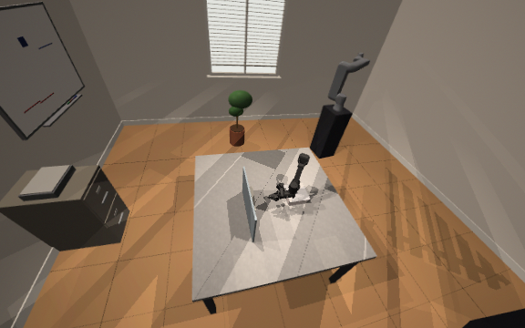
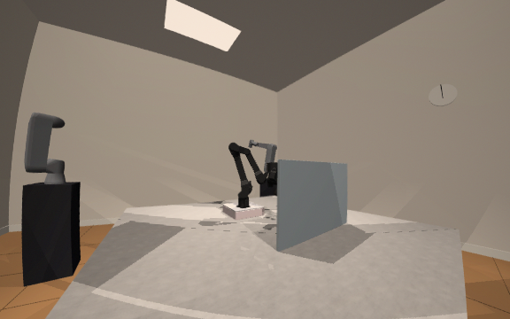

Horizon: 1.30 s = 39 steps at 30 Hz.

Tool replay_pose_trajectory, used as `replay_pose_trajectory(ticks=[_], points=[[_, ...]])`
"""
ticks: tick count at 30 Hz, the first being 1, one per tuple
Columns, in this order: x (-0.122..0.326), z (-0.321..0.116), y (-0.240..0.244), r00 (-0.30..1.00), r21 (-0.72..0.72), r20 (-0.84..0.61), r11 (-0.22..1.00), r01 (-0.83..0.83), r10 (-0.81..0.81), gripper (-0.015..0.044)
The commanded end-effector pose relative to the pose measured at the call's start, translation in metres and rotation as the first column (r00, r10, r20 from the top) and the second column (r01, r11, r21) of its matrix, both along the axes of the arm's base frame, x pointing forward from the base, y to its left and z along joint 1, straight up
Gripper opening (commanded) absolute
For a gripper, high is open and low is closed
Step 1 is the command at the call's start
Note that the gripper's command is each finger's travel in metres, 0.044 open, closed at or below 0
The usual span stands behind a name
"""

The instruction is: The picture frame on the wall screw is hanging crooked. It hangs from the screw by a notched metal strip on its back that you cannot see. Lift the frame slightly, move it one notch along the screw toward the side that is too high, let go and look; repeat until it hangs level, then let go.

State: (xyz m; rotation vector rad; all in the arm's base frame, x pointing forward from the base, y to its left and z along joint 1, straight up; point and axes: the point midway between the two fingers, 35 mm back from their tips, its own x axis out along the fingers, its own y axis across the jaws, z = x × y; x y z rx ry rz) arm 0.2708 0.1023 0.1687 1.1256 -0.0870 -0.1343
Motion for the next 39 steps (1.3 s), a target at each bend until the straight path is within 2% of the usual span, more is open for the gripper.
replay_pose_trajectory(ticks=[1, 13, 22, 39], points=[[0.002, -0.001, 0.000, 1.000, -0.001, 0.002, 1.000, -0.006, 0.006, 0.0260], [0.007, 0.000, 0.000, 1.000, -0.001, 0.003, 1.000, -0.006, 0.006, 0.0260], [0.081, 0.001, -0.012, 1.000, -0.002, 0.010, 1.000, -0.006, 0.006, 0.0260], [0.081, 0.001, -0.012, 1.000, -0.002, 0.010, 1.000, -0.006, 0.006, 0.0260]])
